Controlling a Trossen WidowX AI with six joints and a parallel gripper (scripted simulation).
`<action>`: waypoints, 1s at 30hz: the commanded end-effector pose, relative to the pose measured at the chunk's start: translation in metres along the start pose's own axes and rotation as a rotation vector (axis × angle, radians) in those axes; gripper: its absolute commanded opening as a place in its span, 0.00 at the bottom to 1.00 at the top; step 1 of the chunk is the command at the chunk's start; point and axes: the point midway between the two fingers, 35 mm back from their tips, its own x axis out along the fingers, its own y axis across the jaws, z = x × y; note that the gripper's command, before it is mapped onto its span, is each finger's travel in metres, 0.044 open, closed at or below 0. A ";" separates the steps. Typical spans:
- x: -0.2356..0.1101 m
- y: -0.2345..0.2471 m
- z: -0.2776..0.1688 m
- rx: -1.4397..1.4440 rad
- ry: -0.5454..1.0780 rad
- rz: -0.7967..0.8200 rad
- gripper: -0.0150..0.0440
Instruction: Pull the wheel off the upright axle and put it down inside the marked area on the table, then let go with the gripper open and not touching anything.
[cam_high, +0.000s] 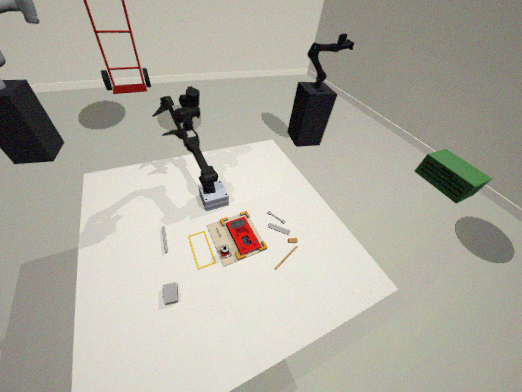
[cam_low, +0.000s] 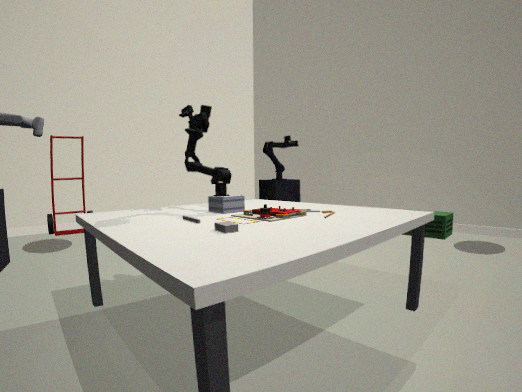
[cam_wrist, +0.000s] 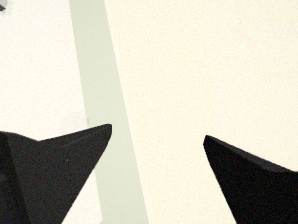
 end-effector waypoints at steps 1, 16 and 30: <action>0.000 0.000 0.001 -0.004 -0.002 0.002 0.89; 0.020 0.028 0.106 0.108 -0.070 0.210 0.76; 0.051 0.098 0.211 0.363 0.026 0.482 0.76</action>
